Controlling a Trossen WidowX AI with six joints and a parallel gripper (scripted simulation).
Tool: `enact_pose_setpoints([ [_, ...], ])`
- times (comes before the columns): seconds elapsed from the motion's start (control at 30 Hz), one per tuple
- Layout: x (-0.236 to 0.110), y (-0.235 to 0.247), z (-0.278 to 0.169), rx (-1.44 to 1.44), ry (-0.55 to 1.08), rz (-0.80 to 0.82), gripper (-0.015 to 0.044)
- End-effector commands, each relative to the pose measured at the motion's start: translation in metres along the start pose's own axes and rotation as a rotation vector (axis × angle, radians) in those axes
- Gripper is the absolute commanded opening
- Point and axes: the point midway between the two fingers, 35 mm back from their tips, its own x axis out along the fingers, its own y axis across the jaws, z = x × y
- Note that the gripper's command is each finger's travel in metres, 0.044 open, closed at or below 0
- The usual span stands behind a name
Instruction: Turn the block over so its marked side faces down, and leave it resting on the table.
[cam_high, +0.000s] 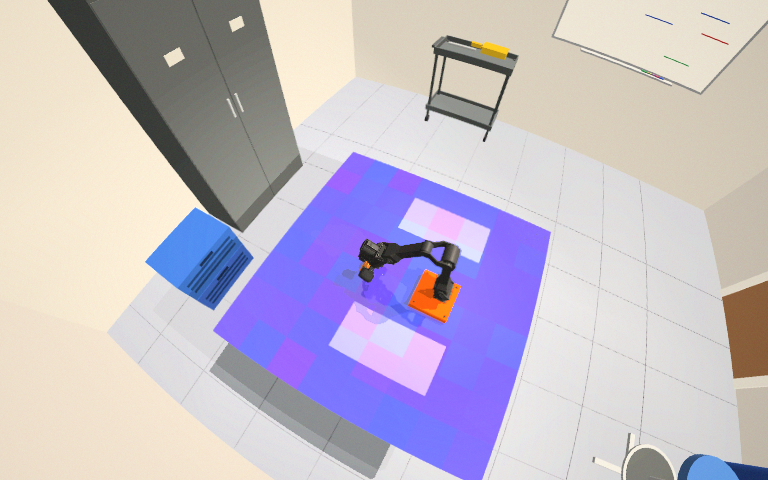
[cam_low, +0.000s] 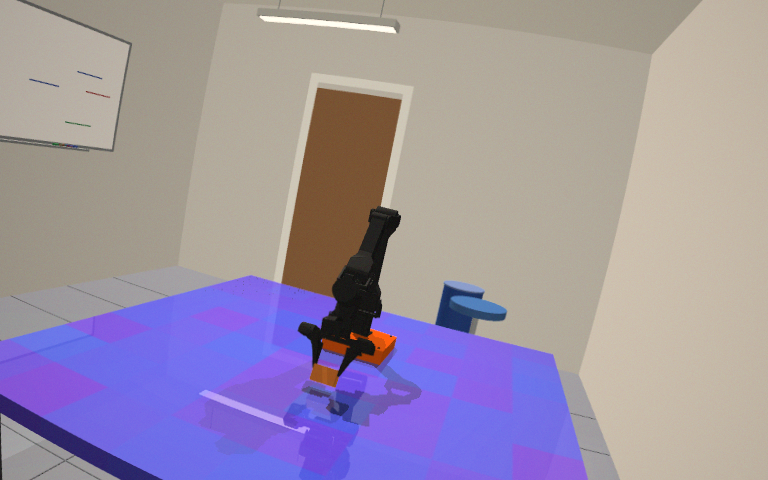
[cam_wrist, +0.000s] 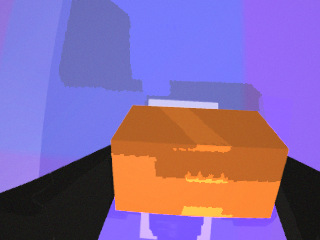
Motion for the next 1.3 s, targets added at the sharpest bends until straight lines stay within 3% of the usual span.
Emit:
enact_pose_setpoints([
  [0.0,-0.004,0.000,-0.002,0.007,-0.069,-0.003,0.0000],
  [0.27,0.001,0.000,-0.001,0.006,-0.092,-0.004,0.0000],
  [0.77,0.034,0.000,-0.002,0.000,-0.302,-0.007,0.0000],
  [1.27,0.039,0.000,-0.013,0.001,-0.511,-0.007,0.0000],
])
